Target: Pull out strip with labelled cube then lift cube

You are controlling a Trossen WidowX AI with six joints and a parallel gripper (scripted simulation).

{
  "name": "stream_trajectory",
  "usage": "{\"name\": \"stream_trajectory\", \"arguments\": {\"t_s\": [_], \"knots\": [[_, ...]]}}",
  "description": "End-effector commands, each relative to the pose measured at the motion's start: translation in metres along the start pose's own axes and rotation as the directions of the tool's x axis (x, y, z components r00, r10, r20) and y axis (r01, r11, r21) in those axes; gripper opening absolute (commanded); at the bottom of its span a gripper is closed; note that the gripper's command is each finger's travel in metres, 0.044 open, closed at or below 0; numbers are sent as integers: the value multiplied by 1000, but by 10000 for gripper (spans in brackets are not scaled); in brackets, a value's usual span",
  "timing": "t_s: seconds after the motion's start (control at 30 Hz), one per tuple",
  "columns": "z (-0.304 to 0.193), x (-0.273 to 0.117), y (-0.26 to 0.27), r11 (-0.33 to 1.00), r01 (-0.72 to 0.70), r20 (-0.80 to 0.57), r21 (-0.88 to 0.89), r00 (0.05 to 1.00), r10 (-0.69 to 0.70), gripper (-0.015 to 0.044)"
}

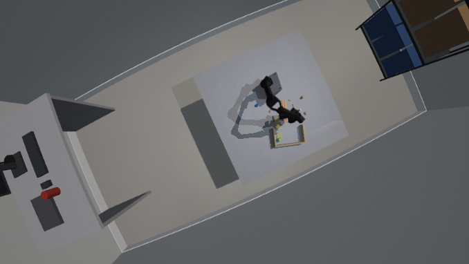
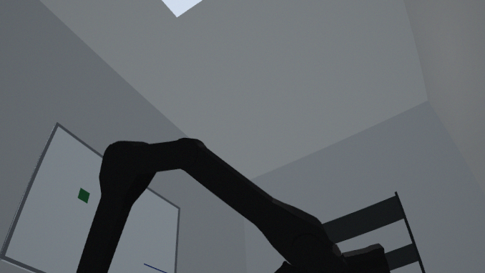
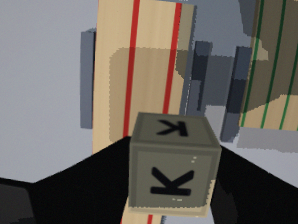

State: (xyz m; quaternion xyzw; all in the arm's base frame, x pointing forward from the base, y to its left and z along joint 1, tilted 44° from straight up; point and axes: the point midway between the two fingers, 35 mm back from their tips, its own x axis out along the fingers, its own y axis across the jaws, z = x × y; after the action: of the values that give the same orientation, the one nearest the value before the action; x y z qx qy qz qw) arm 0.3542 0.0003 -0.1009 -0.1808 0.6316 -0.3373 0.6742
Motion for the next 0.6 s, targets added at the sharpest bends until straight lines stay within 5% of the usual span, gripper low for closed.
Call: {"name": "stream_trajectory", "arguments": {"t_s": [0.0,0.57], "knots": [[-11,0,-4,1000,0,-6,-1,1000,0,0],[-54,-4,-23,1000,0,-8,-4,1000,0,0]]}}
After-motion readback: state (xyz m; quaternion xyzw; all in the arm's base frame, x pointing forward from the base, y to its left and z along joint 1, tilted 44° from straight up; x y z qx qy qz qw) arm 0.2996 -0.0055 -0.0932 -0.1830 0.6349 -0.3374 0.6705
